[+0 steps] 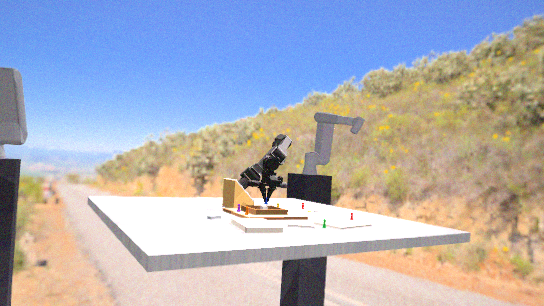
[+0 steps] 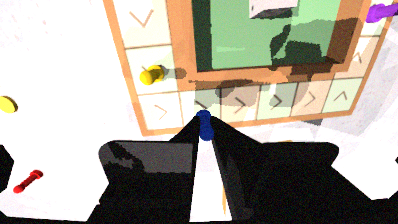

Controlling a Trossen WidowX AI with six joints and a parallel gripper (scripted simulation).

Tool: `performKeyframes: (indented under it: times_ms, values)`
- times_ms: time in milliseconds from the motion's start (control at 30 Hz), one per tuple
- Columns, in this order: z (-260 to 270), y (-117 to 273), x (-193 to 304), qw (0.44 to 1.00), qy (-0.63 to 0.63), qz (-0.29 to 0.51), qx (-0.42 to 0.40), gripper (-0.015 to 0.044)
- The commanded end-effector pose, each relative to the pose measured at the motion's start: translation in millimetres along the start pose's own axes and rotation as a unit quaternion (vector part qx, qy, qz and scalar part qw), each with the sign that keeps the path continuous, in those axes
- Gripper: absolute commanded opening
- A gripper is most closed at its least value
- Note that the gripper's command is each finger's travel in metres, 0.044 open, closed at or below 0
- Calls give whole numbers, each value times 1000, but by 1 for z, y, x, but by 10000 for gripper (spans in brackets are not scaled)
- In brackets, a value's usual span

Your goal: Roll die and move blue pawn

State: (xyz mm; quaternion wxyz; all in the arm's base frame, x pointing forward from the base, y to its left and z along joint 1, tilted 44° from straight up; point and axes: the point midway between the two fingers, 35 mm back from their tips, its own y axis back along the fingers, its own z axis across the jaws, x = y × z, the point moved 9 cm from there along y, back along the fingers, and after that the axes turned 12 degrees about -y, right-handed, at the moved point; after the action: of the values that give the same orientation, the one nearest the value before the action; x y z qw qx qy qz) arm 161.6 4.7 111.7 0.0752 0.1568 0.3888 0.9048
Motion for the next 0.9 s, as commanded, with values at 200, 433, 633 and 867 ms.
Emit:
performKeyframes:
  times_ms: [200, 433, 633, 867]
  values:
    - [-1, -11, 2, 1000, -4, 3, -3, 0]
    - [-1, -22, 2, 1000, -4, 3, -3, 0]
    - [0, -20, 0, 1000, 1, -1, -1, 79]
    - [0, -18, 0, 1000, 1, -1, -1, 263]
